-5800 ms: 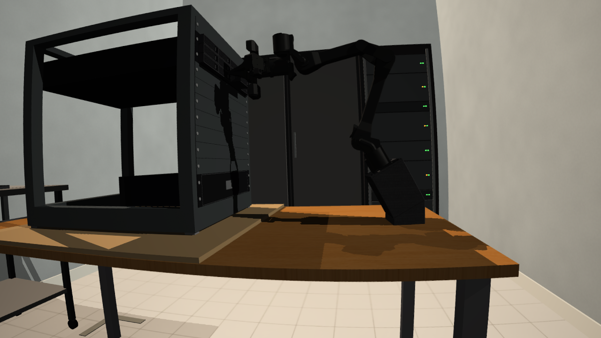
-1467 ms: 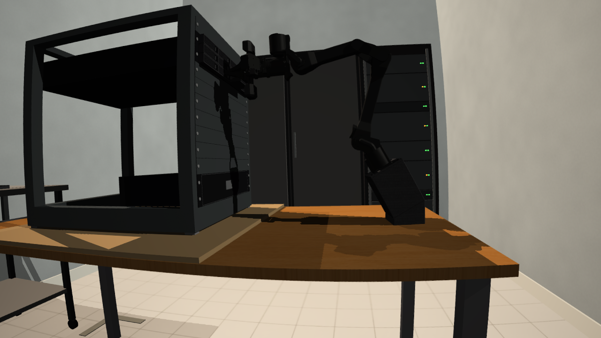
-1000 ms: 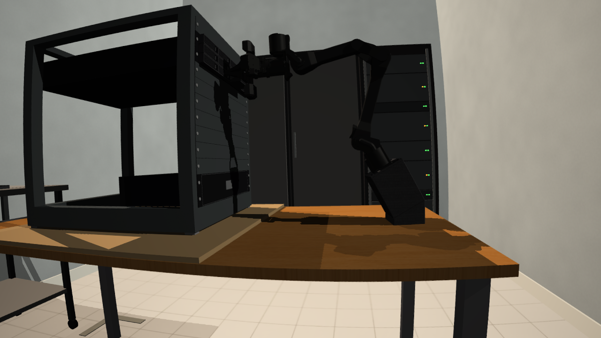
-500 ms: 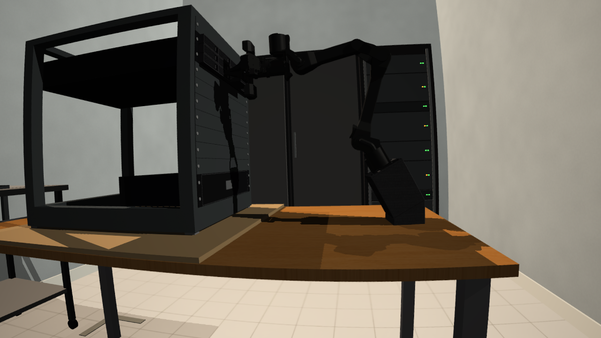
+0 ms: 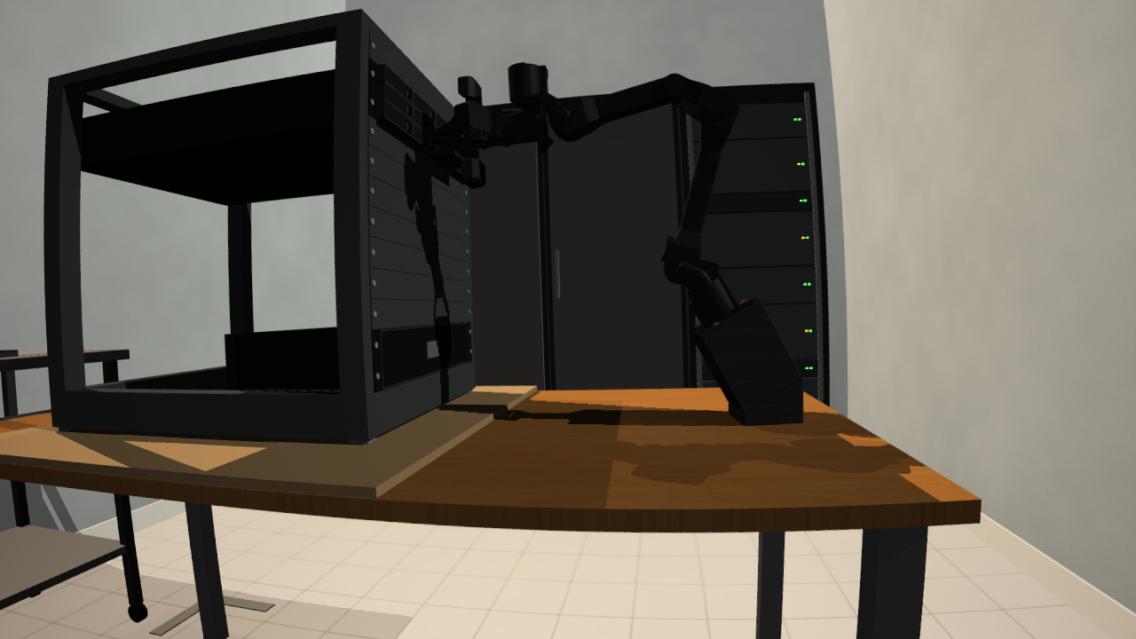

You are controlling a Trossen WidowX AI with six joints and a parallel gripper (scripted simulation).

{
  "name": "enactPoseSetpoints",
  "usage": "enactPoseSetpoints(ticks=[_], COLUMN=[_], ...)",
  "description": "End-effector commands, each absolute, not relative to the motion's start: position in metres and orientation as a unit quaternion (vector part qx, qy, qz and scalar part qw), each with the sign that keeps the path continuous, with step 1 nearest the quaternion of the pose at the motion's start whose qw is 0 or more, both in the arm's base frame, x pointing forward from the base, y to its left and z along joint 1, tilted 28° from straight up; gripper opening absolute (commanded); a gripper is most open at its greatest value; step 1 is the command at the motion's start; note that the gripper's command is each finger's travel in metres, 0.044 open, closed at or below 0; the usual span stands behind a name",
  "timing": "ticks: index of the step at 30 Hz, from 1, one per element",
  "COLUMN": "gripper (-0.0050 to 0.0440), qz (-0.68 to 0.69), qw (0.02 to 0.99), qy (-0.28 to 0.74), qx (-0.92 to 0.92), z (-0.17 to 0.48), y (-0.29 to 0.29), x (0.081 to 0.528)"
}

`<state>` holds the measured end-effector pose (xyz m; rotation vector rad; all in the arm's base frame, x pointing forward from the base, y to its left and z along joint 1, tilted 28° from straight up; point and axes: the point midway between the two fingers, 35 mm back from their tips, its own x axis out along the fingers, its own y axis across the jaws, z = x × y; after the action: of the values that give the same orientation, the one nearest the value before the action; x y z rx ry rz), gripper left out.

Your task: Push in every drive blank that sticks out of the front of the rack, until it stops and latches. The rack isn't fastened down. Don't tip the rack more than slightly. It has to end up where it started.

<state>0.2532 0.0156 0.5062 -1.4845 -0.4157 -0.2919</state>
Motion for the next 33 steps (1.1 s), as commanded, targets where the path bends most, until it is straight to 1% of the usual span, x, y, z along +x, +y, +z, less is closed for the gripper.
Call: enactPoseSetpoints(ticks=[1,10,33], gripper=[-0.005,-0.005,-0.005], qz=[-0.142,-0.142,-0.142], qw=[0.704,0.704,0.704], qy=[-0.198,-0.198,-0.198], qx=[-0.667,-0.667,-0.667], z=[0.51,0.492,0.491], y=[0.015,0.012,0.01], x=[0.234,0.199,0.196])
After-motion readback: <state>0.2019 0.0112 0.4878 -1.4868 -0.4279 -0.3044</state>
